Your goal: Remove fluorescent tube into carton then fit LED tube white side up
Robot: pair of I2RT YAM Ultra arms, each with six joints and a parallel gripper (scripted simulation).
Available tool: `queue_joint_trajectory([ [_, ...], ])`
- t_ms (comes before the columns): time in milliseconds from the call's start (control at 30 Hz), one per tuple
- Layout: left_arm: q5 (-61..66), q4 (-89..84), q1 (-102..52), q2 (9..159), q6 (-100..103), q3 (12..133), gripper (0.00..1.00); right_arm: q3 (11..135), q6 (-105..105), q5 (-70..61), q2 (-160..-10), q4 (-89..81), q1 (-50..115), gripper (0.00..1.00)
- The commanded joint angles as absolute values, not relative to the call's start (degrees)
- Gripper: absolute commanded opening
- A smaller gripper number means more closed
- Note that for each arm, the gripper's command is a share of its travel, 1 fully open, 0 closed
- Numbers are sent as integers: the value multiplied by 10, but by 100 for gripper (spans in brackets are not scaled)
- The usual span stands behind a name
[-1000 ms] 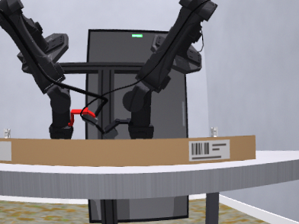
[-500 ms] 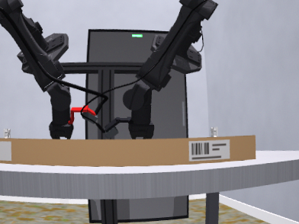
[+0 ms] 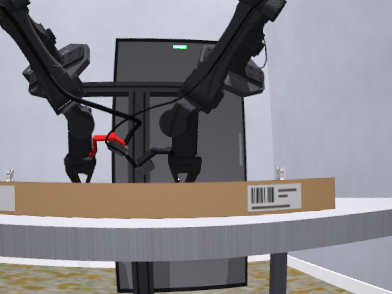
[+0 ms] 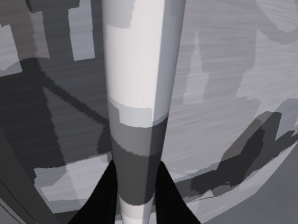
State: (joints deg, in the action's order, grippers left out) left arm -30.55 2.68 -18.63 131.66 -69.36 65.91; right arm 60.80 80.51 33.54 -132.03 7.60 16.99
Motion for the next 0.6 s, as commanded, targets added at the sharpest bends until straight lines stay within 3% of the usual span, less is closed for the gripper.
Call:
queue_joint_trajectory([
  [0,-305,5,-205,1294,-683,639,11,590,797,335,-1298,53,186,11],
  [567,-313,30,-210,1287,-694,631,11,581,806,337,-1300,84,191,11],
])
